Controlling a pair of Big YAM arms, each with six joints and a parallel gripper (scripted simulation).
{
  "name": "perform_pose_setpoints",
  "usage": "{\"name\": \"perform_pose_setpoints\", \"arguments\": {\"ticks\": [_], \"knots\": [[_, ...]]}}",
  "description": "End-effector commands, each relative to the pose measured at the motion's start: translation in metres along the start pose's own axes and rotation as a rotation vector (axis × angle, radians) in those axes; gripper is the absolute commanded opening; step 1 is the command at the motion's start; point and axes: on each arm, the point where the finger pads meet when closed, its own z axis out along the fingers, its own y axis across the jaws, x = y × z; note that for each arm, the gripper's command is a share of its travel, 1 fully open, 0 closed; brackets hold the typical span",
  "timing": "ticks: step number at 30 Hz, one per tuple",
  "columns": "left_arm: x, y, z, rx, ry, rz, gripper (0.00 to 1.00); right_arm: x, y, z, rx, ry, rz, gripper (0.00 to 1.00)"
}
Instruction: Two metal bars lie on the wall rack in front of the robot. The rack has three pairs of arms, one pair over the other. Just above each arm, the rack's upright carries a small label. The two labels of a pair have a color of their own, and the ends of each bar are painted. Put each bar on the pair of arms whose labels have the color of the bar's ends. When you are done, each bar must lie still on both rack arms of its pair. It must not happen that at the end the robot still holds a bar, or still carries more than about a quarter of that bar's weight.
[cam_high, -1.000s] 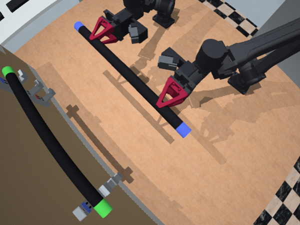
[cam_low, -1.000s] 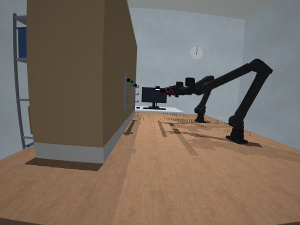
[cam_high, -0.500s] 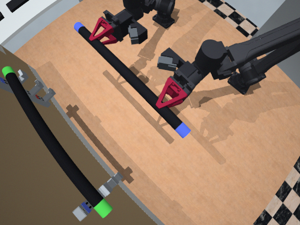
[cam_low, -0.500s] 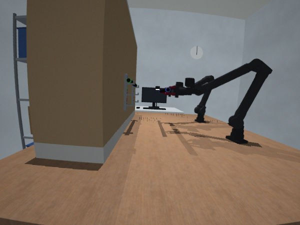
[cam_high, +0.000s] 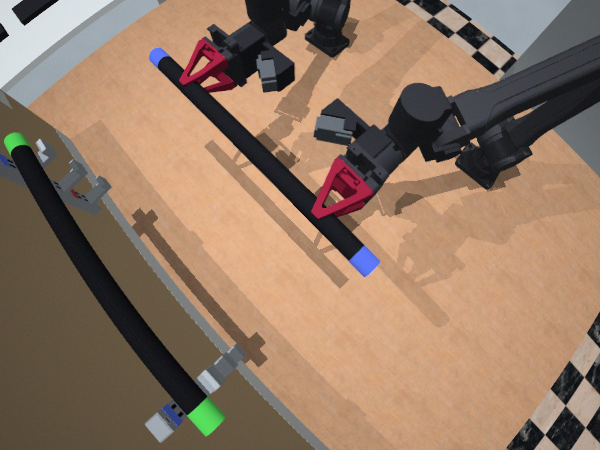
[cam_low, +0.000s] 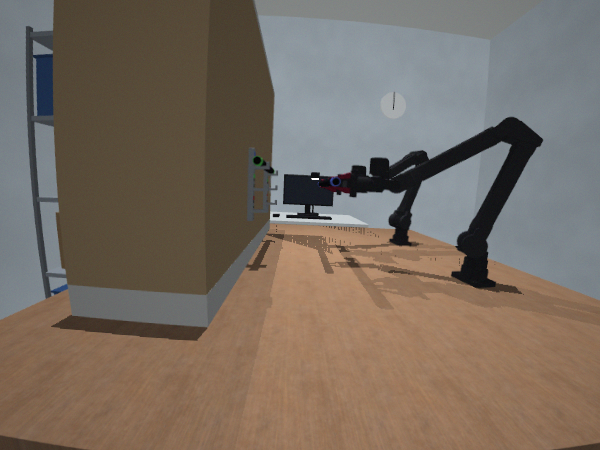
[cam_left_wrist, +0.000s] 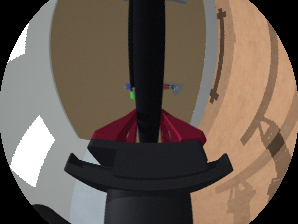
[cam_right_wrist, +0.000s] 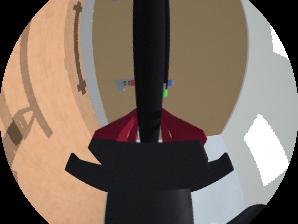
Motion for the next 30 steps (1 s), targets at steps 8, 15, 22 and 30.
{"name": "perform_pose_setpoints", "arguments": {"ticks": [8, 15, 22, 30], "knots": [[0.007, 0.006, 0.005, -0.047, 0.017, -0.023, 0.0, 0.006, -0.005, 0.003, 0.048, 0.013, 0.031, 0.0], [0.007, -0.002, 0.005, -0.047, 0.017, -0.023, 0.0, 0.006, 0.003, 0.003, 0.048, 0.013, 0.031, 0.0], [0.007, -0.011, 0.005, -0.047, 0.017, -0.023, 0.0, 0.006, 0.013, 0.003, 0.048, 0.013, 0.031, 0.0], [0.007, -0.019, 0.005, -0.047, 0.017, -0.023, 0.0, 0.006, 0.021, 0.004, 0.048, 0.013, 0.031, 0.0]]}}
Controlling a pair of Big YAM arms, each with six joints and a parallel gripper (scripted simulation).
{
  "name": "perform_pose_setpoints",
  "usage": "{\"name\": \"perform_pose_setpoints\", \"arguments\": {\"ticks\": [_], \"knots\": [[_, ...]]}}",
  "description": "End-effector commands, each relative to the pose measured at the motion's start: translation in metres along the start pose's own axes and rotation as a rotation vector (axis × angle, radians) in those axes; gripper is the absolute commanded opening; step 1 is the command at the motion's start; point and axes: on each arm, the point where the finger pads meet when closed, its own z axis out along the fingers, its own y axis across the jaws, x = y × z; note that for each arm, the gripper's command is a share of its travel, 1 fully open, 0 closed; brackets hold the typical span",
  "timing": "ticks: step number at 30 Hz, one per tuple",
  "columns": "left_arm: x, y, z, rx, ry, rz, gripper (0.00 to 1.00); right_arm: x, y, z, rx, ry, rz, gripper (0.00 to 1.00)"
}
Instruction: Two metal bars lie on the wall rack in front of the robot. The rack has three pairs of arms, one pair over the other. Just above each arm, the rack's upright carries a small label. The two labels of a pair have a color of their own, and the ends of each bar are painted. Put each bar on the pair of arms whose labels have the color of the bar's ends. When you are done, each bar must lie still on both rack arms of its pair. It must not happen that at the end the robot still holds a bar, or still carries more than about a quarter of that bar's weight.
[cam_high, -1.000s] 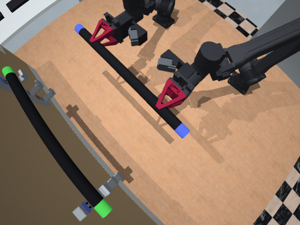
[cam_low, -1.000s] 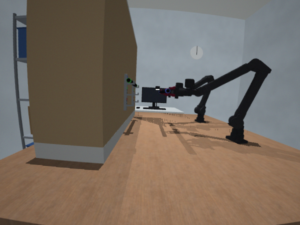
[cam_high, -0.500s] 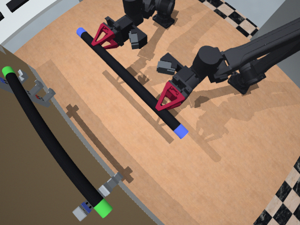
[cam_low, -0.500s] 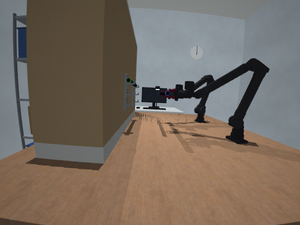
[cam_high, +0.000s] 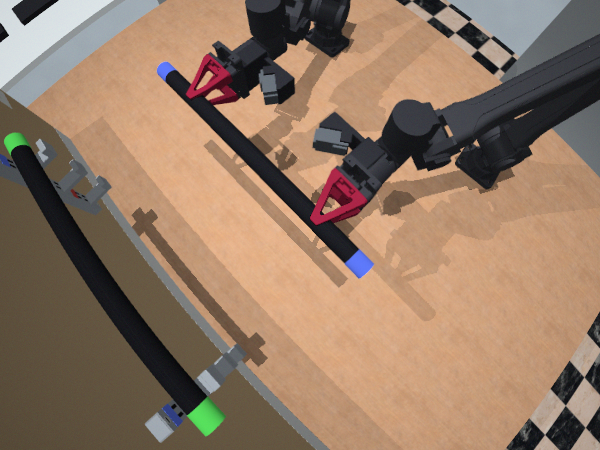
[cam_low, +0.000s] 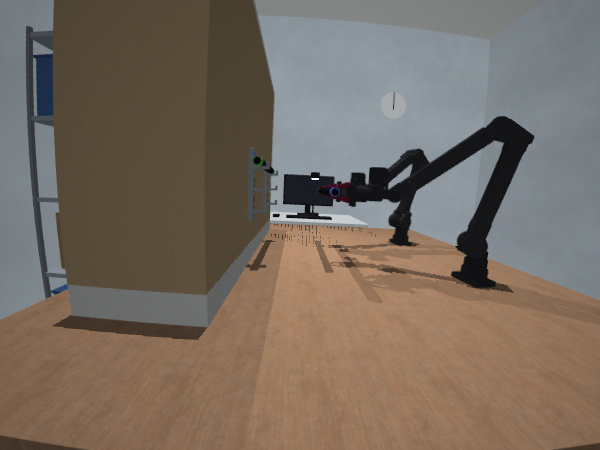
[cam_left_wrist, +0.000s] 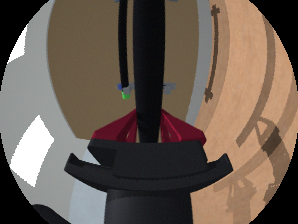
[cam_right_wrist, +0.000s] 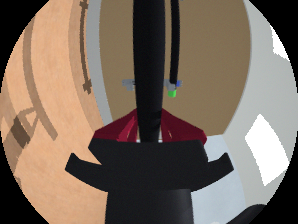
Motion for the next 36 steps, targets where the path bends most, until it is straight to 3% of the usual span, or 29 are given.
{"name": "perform_pose_setpoints", "arguments": {"ticks": [1, 30, 36], "knots": [[0.006, 0.014, 0.005, -0.049, 0.016, -0.024, 0.0, 0.006, -0.013, 0.003, 0.049, 0.014, 0.032, 0.0], [0.006, -0.018, 0.005, -0.049, 0.016, -0.024, 0.0, 0.006, 0.02, 0.003, 0.049, 0.014, 0.032, 0.0], [0.006, -0.018, 0.015, -0.049, 0.016, -0.024, 0.0, 0.007, 0.02, 0.014, 0.049, 0.014, 0.032, 0.0]]}}
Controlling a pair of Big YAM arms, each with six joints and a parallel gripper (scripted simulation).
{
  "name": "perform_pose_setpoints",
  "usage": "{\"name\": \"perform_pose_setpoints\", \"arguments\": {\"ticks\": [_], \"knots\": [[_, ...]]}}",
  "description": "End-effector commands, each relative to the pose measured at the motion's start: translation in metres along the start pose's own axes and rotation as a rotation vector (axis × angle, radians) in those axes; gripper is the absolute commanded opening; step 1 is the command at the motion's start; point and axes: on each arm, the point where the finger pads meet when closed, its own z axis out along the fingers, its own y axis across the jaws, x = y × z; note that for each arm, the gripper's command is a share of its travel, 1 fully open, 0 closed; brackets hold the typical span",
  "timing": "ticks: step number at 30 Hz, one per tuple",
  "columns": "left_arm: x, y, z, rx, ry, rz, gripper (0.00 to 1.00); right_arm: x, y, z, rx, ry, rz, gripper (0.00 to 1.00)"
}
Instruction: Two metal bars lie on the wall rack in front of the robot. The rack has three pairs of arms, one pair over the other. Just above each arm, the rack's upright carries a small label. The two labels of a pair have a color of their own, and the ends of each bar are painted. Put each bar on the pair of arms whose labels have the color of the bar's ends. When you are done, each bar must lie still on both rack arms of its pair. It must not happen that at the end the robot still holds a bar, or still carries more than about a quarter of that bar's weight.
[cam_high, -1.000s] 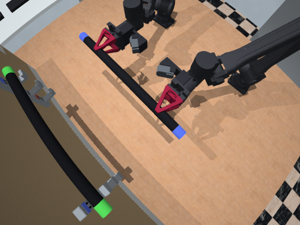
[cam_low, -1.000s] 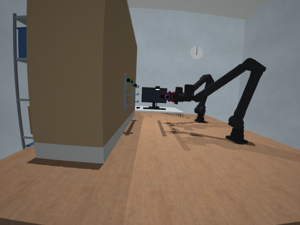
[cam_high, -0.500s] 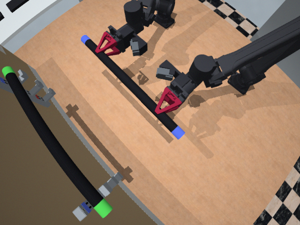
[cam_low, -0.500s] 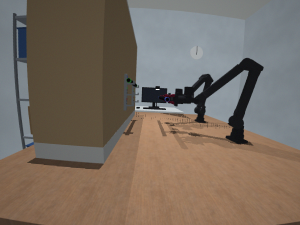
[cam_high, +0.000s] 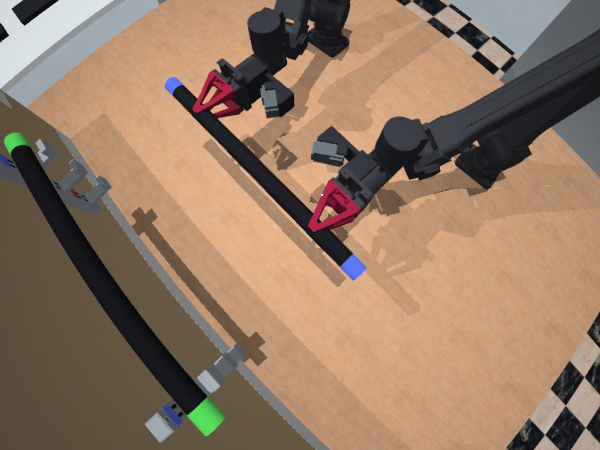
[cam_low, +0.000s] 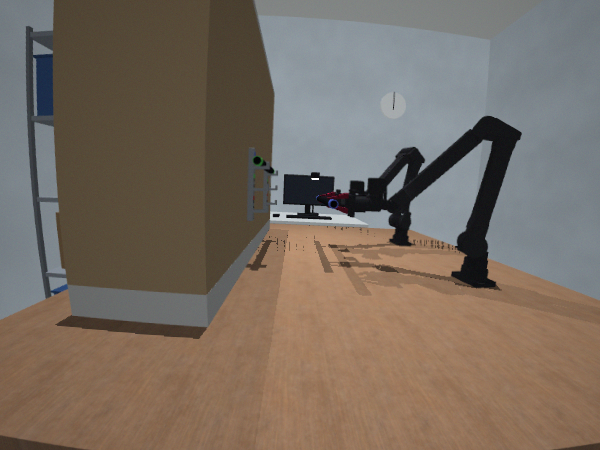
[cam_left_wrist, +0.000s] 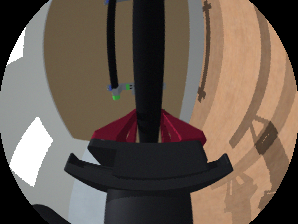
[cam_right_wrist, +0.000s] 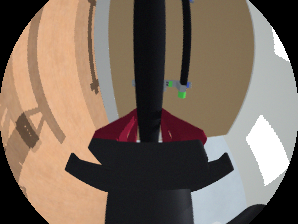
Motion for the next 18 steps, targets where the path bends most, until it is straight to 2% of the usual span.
{"name": "perform_pose_setpoints", "arguments": {"ticks": [1, 18], "knots": [[0.006, 0.022, 0.014, -0.057, 0.019, -0.028, 0.0, 0.007, -0.021, 0.013, 0.056, 0.018, 0.034, 0.0], [0.006, 0.029, 0.039, -0.057, 0.019, -0.028, 0.0, 0.008, -0.028, 0.038, 0.056, 0.018, 0.034, 0.0]]}}
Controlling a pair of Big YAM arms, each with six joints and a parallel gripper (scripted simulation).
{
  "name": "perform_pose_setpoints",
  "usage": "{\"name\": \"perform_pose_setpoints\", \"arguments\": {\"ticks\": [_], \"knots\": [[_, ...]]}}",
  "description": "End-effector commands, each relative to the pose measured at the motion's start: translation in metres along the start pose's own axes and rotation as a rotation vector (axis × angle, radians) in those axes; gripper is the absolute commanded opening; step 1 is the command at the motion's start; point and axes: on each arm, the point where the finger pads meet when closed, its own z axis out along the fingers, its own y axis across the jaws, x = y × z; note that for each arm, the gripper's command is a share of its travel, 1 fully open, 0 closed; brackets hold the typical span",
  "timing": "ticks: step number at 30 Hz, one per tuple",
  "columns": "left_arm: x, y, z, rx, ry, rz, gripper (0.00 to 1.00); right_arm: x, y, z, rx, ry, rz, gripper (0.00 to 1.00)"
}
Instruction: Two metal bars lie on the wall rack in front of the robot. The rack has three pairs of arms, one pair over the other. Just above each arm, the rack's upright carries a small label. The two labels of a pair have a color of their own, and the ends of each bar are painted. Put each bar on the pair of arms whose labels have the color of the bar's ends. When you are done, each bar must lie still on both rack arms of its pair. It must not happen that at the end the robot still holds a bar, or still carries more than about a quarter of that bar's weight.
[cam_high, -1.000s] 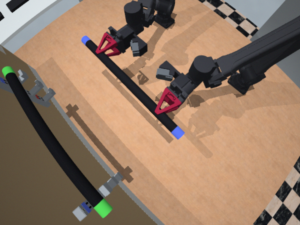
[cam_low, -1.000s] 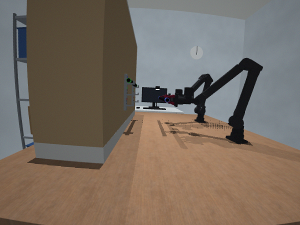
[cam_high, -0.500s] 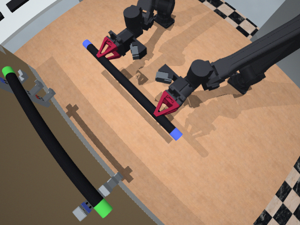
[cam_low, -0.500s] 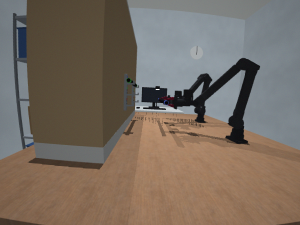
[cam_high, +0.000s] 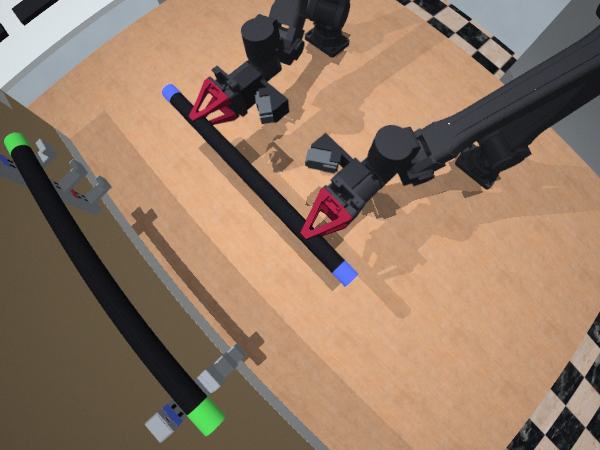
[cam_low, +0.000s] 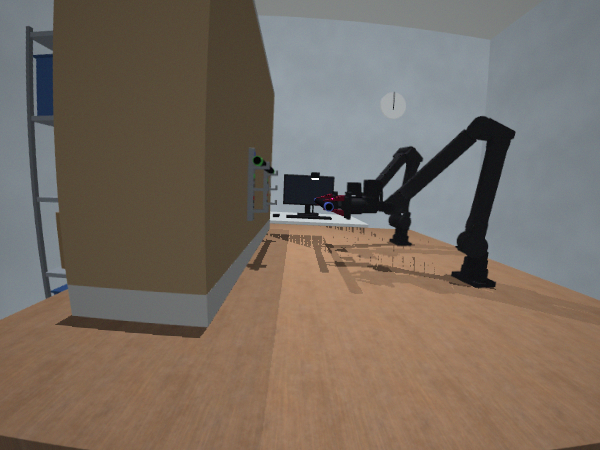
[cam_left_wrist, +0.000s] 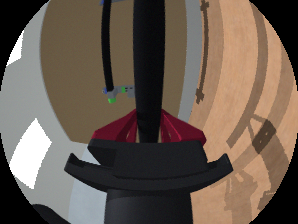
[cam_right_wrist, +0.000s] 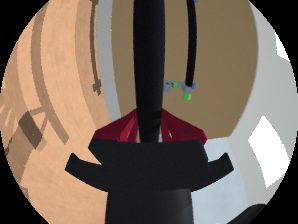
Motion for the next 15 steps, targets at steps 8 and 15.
{"name": "perform_pose_setpoints", "arguments": {"ticks": [8, 15], "knots": [[0.007, 0.048, 0.037, -0.074, 0.03, -0.028, 0.0, 0.006, -0.048, 0.037, 0.076, 0.023, 0.026, 0.0], [0.008, 0.05, 0.046, -0.074, 0.03, -0.028, 0.0, 0.006, -0.05, 0.045, 0.076, 0.023, 0.026, 0.0]]}}
